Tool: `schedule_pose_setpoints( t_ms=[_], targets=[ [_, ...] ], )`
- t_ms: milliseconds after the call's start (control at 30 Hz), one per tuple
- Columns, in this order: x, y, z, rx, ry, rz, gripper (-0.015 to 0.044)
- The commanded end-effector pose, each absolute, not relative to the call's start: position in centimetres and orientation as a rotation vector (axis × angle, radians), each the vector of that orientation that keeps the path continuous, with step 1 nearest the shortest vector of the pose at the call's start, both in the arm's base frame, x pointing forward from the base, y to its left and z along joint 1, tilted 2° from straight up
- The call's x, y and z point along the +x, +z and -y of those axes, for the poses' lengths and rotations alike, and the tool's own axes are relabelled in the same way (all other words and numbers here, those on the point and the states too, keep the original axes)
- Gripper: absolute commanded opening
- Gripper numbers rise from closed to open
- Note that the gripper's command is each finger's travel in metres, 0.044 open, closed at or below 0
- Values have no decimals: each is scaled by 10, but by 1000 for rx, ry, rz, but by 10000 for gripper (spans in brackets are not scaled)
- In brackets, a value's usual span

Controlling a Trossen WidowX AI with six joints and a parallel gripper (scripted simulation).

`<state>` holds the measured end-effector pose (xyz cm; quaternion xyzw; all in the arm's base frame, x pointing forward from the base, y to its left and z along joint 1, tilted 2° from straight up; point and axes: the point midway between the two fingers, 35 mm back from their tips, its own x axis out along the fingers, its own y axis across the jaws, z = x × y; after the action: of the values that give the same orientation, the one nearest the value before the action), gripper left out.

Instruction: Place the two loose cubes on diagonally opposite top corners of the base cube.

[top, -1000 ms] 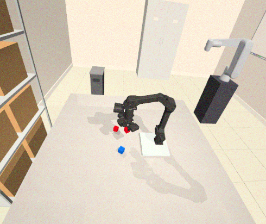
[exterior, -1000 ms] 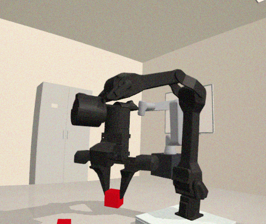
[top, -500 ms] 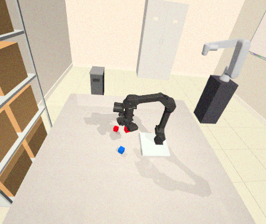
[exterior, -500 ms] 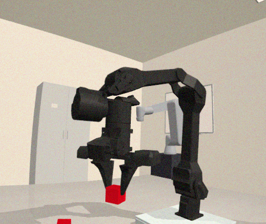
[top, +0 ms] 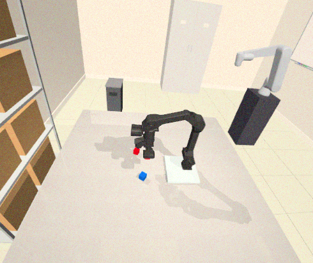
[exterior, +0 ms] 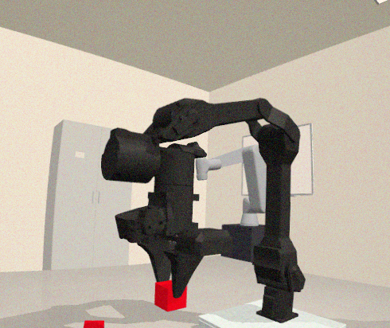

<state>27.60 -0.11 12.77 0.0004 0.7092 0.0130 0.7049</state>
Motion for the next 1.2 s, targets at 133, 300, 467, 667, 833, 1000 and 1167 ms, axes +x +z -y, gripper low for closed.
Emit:
schedule_pose_setpoints(
  t_ms=[133,300,467,667,833,1000,1167],
  targets=[
    [283,123,-11,181,-145,-1570,105],
    [286,120,-19,295,-259,-1560,105],
    [289,117,-27,410,-373,-1544,105],
    [293,113,-36,548,-511,-1516,105],
    [295,110,-44,664,-626,-1486,105],
    [298,106,-52,779,-741,-1450,105],
    [300,102,-60,893,-856,-1407,105]
  ],
)
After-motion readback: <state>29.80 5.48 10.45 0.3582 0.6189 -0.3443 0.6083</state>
